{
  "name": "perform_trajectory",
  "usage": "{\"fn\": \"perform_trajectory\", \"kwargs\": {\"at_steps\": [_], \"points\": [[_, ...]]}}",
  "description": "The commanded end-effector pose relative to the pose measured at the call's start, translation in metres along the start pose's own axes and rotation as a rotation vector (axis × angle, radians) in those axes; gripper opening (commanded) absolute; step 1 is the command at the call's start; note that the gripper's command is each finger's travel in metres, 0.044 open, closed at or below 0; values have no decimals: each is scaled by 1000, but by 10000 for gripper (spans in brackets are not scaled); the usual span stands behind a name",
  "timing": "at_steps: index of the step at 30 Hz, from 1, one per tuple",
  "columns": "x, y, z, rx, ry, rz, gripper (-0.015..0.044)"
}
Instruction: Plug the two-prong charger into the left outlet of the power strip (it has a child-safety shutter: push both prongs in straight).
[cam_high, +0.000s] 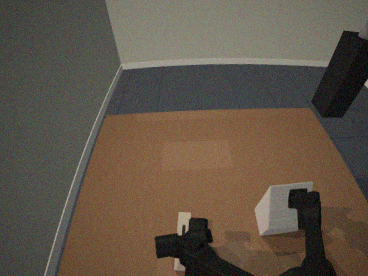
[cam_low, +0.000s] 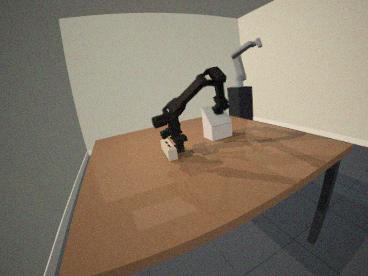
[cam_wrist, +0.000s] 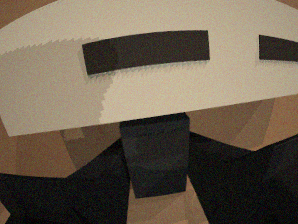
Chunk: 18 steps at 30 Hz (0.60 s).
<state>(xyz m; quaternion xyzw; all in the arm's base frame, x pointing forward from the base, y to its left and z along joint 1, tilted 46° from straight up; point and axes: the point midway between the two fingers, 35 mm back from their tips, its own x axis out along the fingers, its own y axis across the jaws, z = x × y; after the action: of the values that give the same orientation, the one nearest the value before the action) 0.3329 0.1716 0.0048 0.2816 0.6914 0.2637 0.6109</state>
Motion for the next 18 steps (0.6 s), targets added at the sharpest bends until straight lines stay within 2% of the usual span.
{"fn": "perform_trajectory", "kwargs": {"at_steps": [1, 18], "points": [[-1, 1, 7, -18, -15, 0, 0], [-1, 2, 14, -18, -15, 0, 0]]}}
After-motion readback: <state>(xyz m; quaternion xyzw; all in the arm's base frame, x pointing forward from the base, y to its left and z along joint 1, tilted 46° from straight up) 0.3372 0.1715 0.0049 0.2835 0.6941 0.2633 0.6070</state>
